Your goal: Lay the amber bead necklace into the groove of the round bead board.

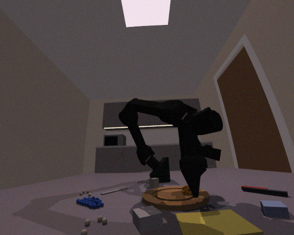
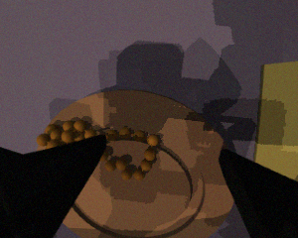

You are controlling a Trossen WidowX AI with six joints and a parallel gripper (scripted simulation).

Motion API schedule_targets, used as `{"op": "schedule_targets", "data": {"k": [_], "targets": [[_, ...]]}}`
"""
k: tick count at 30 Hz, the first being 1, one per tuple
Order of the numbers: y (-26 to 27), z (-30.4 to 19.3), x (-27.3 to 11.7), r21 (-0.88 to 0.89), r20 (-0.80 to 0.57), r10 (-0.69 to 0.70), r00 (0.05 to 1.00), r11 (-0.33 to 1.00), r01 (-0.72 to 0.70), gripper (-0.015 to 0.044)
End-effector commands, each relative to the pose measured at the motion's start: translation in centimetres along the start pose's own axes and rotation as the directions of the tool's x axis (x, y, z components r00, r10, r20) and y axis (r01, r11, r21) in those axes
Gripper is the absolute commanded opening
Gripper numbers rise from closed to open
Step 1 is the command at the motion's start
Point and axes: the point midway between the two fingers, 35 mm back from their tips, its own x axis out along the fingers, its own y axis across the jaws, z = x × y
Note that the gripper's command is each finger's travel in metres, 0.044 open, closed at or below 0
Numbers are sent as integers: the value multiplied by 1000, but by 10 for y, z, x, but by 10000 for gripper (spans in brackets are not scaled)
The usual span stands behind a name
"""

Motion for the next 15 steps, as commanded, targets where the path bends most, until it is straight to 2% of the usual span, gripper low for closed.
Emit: {"op": "schedule_targets", "data": {"k": [1, 8, 13, 15], "targets": [[0, 0, 0, 7, 0, 0, 1000, 1000, 0, 440], [9, -9, -31, 147, 1, 1, 1000, 989, -1, 256], [9, -9, -32, 152, 1, 1, 1000, 988, -1, 125], [9, -9, -28, 152, 1, 1, 1000, 988, -1, 120]]}}
